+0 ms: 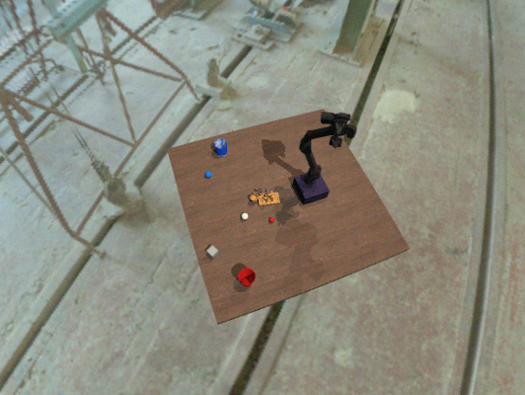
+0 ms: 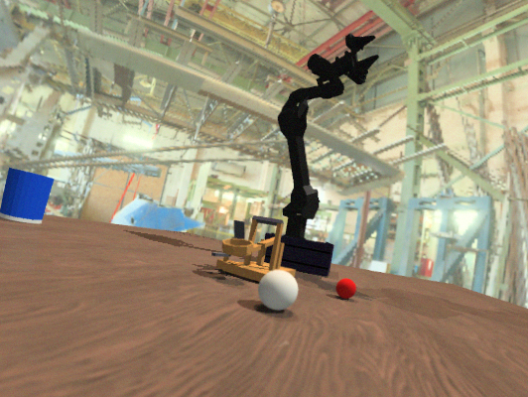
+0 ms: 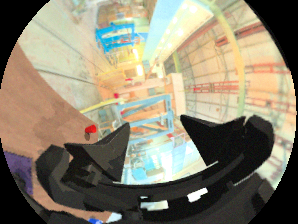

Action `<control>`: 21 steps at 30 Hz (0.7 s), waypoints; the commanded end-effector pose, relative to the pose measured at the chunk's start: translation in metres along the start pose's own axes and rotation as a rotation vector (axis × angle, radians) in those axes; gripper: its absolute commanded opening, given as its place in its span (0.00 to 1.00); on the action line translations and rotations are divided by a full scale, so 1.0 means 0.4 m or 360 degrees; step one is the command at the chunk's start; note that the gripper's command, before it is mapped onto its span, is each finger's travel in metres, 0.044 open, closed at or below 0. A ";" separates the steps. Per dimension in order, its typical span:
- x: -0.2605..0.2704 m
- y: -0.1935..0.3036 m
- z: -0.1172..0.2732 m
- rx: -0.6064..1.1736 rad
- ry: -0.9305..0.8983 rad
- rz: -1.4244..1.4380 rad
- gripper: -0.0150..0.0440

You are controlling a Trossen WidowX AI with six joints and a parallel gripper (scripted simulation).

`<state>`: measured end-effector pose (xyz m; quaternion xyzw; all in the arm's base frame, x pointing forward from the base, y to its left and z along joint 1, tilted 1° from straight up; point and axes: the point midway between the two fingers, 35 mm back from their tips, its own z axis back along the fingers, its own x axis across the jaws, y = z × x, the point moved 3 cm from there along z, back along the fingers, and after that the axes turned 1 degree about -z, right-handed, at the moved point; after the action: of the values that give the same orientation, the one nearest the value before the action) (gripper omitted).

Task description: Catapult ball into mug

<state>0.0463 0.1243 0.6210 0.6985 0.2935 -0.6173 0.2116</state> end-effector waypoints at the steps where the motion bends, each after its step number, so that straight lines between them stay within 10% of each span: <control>1: 0.000 0.000 0.000 0.0003 0.0002 0.0008 0.98; 21: -0.006 -0.034 -0.035 0.0291 0.0160 0.0805 1.00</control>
<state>0.0494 0.1370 0.6269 0.7862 0.0988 -0.5486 0.2667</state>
